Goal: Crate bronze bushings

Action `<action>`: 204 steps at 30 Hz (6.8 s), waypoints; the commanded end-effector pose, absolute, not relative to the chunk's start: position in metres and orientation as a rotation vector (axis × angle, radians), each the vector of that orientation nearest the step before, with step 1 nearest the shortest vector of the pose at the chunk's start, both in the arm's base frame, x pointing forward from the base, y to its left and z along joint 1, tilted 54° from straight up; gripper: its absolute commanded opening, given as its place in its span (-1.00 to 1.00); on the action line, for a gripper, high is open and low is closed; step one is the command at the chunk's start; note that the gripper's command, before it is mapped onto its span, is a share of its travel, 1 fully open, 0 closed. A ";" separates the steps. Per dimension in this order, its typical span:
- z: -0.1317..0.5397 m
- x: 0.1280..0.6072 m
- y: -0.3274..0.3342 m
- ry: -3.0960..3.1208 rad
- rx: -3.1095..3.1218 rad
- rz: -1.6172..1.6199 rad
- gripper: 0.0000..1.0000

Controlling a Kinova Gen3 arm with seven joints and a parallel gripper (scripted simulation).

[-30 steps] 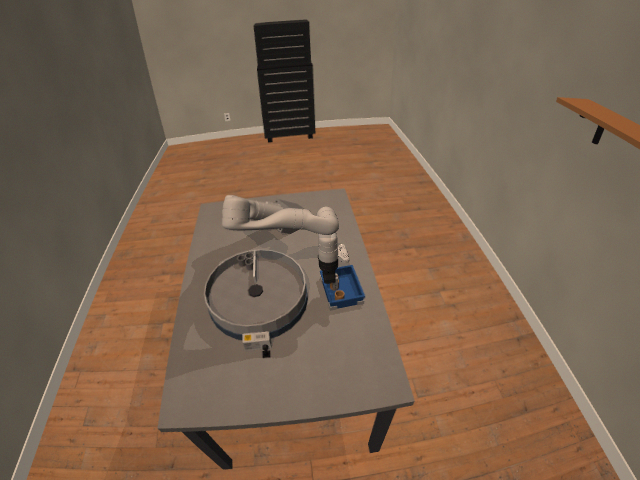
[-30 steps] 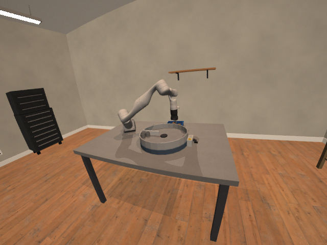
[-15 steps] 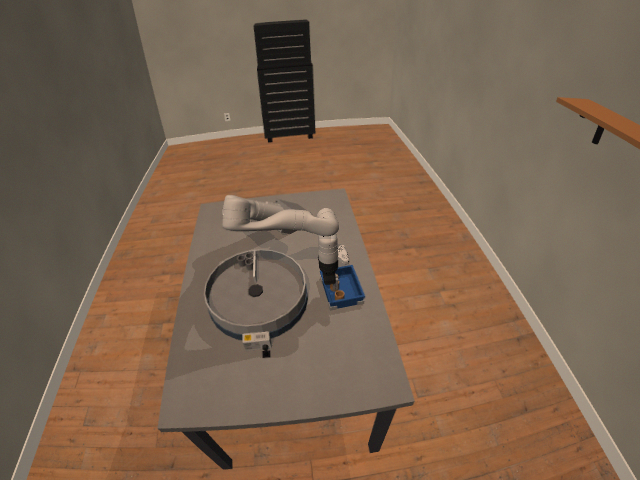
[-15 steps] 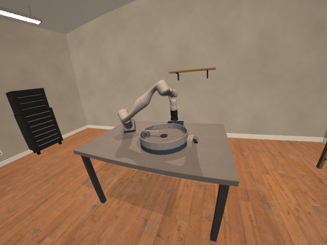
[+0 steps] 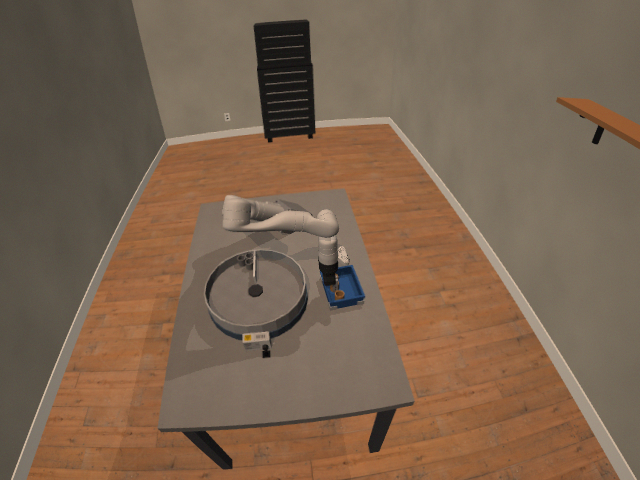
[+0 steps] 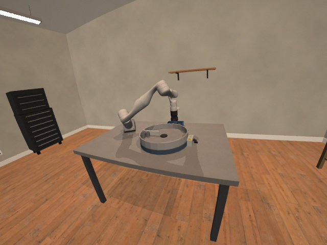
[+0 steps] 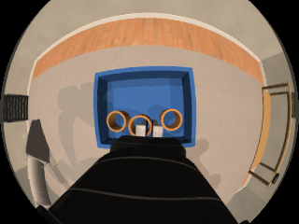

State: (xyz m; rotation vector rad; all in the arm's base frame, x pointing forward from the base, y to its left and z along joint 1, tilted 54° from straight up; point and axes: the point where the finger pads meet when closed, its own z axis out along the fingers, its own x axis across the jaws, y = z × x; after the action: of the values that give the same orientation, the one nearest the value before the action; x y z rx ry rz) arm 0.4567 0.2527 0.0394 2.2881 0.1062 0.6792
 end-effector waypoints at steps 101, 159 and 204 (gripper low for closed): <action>0.034 0.461 0.247 0.106 2.287 0.678 -0.05; 0.044 0.451 0.257 0.106 2.287 0.678 -0.05; 0.071 0.427 0.287 0.106 2.287 0.678 -0.05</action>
State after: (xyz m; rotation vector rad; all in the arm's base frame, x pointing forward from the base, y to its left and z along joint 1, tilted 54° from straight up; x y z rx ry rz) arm 0.4362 0.2651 0.0586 2.2706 0.0952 0.6567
